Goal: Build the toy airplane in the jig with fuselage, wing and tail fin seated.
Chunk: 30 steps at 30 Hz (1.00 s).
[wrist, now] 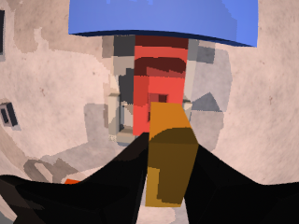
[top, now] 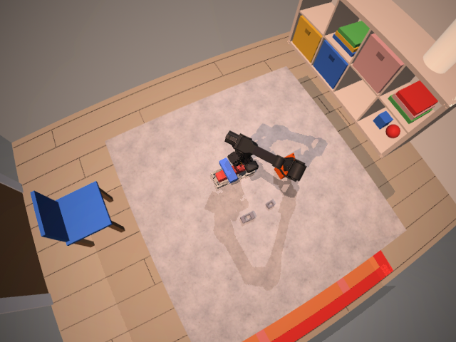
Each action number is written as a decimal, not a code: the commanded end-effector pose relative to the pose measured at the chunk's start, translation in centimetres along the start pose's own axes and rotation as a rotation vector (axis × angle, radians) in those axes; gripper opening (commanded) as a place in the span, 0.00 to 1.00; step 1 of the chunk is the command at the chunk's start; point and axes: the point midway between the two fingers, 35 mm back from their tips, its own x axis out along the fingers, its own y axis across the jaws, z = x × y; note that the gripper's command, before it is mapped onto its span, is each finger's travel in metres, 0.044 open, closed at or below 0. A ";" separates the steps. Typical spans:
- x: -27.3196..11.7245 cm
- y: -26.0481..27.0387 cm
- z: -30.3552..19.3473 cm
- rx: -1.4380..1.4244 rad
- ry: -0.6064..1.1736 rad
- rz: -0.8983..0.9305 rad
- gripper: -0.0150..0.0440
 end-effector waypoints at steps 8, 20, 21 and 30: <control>1.8 0.1 0.0 0.005 0.000 0.005 0.36; 3.5 0.1 -0.1 0.005 0.000 0.006 0.36; 3.5 0.1 -0.1 0.005 0.000 0.006 0.36; 3.4 0.1 -0.1 -0.001 0.003 0.005 0.32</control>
